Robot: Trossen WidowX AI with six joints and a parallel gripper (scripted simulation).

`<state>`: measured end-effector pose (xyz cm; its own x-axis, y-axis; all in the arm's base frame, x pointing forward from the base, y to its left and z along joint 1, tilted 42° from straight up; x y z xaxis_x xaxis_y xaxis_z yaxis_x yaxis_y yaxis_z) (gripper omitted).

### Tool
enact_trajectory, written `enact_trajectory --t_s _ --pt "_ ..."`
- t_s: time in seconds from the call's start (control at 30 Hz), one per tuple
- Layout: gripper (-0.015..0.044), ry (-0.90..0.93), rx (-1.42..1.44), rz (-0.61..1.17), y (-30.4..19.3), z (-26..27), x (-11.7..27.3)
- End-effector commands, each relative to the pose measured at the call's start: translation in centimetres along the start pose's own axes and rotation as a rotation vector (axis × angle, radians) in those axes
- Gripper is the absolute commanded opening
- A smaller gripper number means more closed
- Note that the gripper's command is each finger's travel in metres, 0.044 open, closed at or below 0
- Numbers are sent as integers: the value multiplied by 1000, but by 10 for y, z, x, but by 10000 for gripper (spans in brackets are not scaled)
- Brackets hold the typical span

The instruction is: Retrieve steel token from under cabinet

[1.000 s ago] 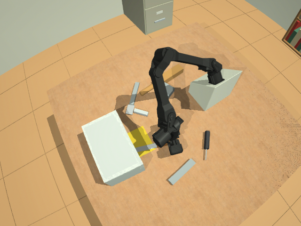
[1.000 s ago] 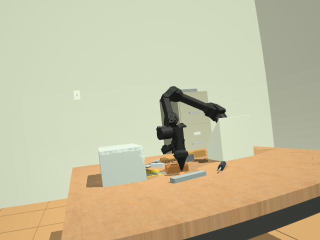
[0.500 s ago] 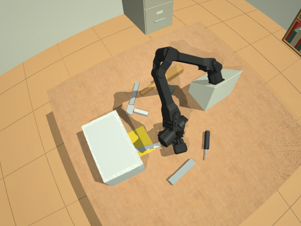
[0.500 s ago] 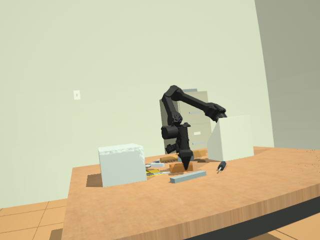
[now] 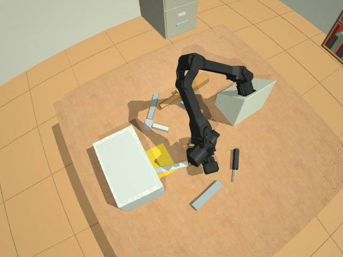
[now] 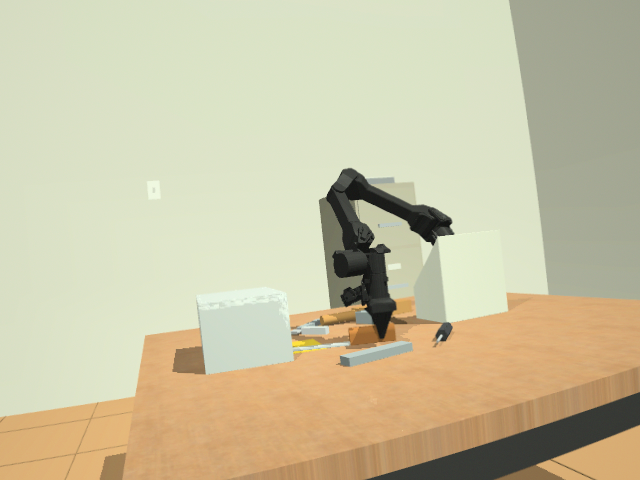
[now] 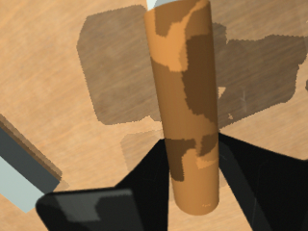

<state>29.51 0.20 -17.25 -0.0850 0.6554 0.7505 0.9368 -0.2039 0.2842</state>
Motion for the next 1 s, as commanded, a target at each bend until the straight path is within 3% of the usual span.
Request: enact_trajectory --t_s 0.0,0.97 --pt "0 -3 -2 4 -10 -1 -1" --pt "0 -3 0 6 -64 -2 -1"
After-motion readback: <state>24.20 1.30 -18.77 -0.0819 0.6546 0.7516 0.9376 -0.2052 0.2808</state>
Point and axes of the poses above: the point midway between the two fingers, 35 mm back from their tips, its own x axis back along the fingers, its own z axis across the jaws, y = z × x, the point moved 1 cm from there along x, back along the fingers, and after that the axes turned 5 degrees about -x, right-handed, at the moved point
